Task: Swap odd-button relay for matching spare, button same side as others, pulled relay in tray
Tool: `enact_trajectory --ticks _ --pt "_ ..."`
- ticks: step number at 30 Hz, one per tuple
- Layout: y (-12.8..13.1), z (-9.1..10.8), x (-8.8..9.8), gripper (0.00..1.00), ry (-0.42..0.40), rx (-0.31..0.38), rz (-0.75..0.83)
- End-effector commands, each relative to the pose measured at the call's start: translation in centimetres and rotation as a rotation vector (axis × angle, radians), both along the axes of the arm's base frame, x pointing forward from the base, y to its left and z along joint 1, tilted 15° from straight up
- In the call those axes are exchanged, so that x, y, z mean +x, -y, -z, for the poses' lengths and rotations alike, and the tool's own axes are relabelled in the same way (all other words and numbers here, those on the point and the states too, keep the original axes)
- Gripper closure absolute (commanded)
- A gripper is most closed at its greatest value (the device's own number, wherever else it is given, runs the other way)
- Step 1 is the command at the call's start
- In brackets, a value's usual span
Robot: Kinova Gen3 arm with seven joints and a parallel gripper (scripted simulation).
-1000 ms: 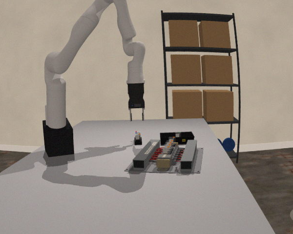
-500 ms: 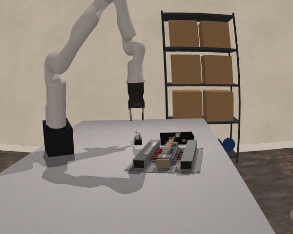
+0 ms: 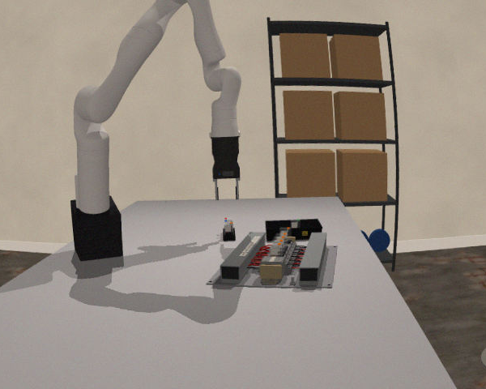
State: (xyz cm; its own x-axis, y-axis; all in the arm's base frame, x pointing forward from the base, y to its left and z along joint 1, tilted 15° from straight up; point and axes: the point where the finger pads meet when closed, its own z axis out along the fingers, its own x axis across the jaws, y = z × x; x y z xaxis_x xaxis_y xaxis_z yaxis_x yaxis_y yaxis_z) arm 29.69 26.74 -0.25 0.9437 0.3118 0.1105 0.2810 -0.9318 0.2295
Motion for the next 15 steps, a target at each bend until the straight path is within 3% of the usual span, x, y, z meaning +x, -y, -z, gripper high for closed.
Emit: enact_trajectory --ticks 1,15 --pt "-0.04 -0.16 0.06 0.00 0.001 0.003 0.000" --pt "0.22 -0.49 0.14 0.00 0.001 0.002 0.001"
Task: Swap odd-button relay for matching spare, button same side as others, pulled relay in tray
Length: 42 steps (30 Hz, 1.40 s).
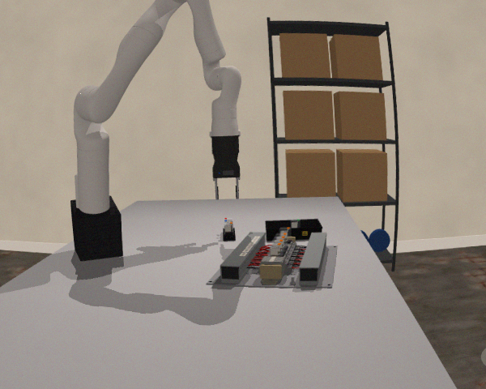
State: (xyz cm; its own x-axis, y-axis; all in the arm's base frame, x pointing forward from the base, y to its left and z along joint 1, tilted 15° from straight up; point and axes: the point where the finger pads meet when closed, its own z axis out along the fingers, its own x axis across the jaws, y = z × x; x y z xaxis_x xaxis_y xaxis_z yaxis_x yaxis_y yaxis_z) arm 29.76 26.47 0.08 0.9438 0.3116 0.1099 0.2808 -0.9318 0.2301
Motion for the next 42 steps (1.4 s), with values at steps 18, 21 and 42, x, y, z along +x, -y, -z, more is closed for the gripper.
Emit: enact_trajectory --ticks 18,21,42 --pt "0.5 2.3 0.5 0.00 0.001 0.003 0.001" --pt "0.5 2.7 0.6 0.00 0.002 0.003 0.001" --pt "0.9 6.4 1.3 0.00 0.006 0.013 -0.002"
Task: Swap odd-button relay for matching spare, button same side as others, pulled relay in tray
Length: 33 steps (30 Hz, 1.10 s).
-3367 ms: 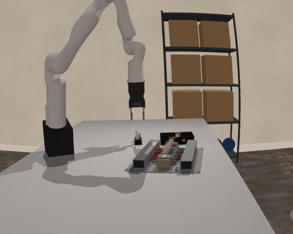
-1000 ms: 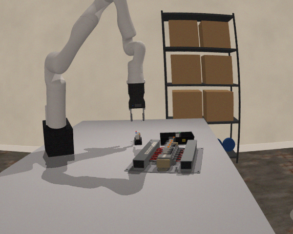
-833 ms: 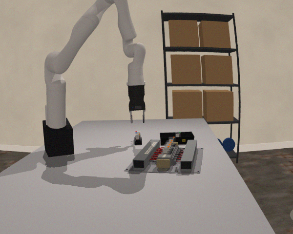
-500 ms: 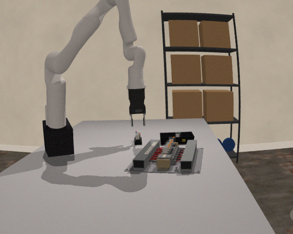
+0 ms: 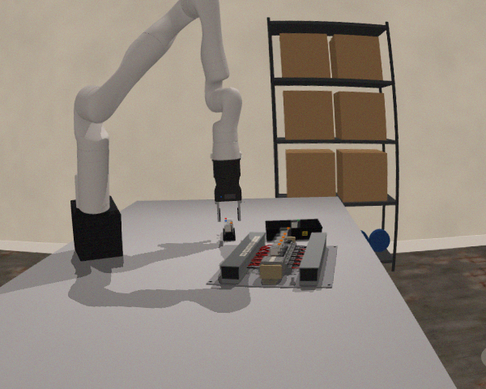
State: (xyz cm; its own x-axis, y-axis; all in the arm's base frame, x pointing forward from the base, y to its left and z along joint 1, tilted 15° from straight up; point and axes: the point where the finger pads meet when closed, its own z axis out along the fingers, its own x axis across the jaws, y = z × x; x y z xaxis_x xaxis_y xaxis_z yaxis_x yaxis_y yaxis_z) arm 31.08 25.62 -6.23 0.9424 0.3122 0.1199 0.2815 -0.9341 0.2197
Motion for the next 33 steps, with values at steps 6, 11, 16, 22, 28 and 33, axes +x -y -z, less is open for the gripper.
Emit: enact_trajectory --ticks 6,11,16,22,28,33 --pt "0.4 0.7 0.0 0.00 -0.002 -0.005 0.002" --pt "0.7 1.3 0.0 0.00 -0.004 -0.009 0.003" --pt "0.6 1.1 0.0 0.00 -0.003 -0.006 0.002" --pt "0.6 0.9 0.0 0.00 -0.004 -0.008 0.002" --pt "0.6 0.7 -0.1 0.00 -0.004 -0.010 0.003" --pt "0.7 0.7 -0.1 0.00 -0.005 -0.011 0.003"
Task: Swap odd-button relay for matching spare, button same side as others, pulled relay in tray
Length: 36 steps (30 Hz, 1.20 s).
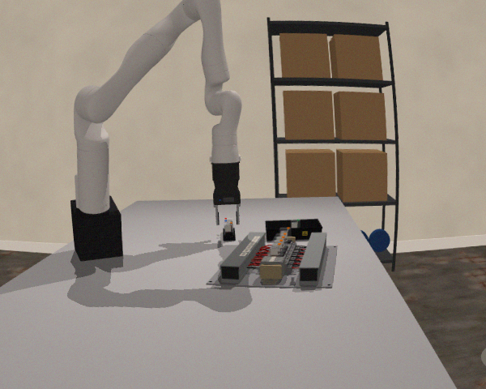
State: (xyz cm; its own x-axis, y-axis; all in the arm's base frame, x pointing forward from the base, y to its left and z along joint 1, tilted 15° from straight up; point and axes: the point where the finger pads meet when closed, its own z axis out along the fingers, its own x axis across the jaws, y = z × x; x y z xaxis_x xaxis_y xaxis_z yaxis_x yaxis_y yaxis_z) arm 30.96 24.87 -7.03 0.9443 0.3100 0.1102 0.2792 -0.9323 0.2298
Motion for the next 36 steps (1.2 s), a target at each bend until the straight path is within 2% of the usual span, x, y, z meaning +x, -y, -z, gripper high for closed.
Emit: enact_trajectory --ticks 1,36 --pt "-0.11 -0.13 0.03 0.00 0.001 0.002 -0.001" --pt "-0.43 -0.76 0.00 0.00 0.001 0.002 -0.001"
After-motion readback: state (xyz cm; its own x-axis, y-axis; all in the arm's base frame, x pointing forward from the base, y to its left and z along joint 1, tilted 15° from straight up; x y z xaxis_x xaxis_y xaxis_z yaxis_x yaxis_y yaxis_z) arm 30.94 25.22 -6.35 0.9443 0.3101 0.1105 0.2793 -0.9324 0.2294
